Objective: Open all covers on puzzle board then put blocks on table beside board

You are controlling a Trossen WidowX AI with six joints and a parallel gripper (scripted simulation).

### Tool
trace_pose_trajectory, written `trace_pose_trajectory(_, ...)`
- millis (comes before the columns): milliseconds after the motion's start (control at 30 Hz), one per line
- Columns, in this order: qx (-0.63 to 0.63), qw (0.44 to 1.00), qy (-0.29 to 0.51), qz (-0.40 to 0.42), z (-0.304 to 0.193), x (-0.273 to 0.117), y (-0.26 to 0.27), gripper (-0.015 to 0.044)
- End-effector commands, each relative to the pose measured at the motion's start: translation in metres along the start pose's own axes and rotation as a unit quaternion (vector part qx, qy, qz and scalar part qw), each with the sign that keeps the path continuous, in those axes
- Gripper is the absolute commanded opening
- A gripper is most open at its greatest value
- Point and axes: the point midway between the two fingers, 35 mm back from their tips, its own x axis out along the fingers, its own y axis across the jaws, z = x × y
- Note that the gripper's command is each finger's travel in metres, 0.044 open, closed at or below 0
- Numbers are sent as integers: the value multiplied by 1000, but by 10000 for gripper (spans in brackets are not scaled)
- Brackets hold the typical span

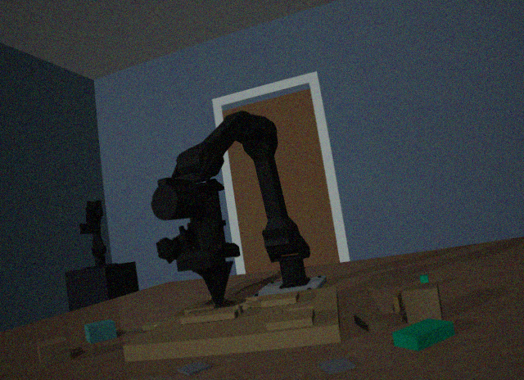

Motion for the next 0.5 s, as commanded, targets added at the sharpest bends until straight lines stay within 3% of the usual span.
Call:
trace_pose_trajectory(0,-3,1000,-1,4,1,-7,1,0)
trace_pose_trajectory(467,-3,1000,-1,4,1,-25,2,0)
